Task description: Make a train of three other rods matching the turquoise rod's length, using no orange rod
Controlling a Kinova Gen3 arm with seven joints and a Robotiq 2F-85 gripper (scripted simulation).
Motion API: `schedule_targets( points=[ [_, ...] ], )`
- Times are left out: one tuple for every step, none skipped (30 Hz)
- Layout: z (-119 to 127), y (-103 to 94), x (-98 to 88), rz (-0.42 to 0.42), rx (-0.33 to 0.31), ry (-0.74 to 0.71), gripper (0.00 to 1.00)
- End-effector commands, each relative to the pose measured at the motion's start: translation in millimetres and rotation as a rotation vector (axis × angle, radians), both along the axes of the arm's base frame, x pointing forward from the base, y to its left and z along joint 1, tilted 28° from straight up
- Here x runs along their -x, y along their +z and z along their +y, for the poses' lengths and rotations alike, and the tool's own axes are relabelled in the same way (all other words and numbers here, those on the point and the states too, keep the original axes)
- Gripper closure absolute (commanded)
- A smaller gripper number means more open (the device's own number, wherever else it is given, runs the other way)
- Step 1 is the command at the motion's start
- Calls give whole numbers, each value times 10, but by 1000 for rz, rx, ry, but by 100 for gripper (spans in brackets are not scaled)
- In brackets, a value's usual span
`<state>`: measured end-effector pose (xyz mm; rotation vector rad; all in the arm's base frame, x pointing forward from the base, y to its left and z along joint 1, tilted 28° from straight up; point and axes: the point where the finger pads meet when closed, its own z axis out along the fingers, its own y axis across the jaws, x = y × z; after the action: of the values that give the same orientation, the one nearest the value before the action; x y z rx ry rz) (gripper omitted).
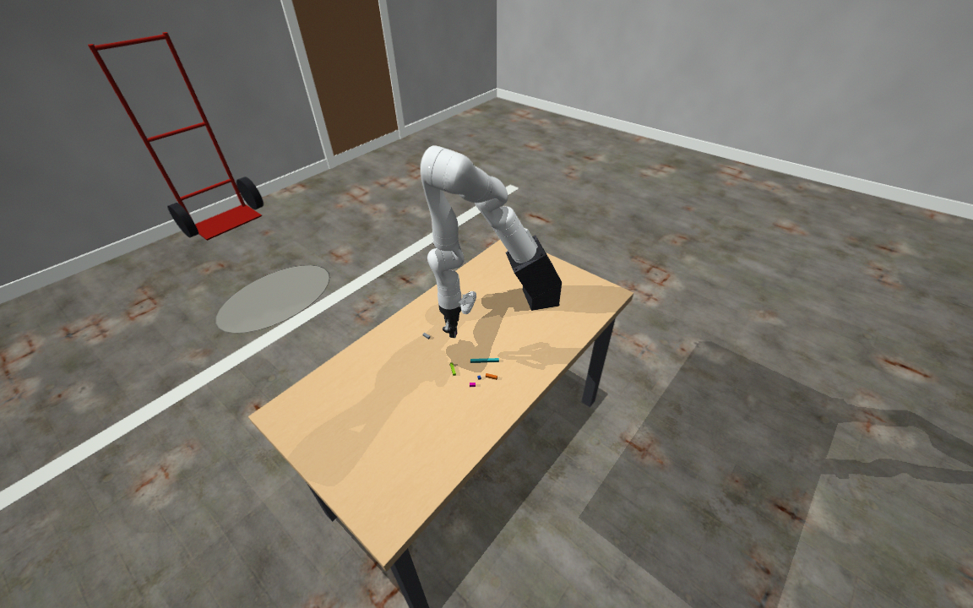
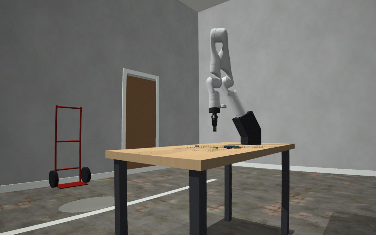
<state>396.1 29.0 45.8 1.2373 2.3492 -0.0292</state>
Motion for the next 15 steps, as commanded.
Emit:
schedule_targets(
  points=[
    [14,0,3,0,1,4,95],
    [14,0,3,0,1,4,95],
    [14,0,3,0,1,4,95],
    [14,0,3,0,1,4,95],
    [14,0,3,0,1,4,95],
    [14,0,3,0,1,4,95],
    [14,0,3,0,1,4,95],
    [14,0,3,0,1,4,95],
    [14,0,3,0,1,4,95],
    [14,0,3,0,1,4,95],
    [14,-1,2,0,1,4,95],
    [13,-3,1,0,1,4,95],
    [12,-6,0,0,1,4,95],
    [11,-11,-2,0,1,4,95],
    [9,-18,-5,0,1,4,95]
  ],
)
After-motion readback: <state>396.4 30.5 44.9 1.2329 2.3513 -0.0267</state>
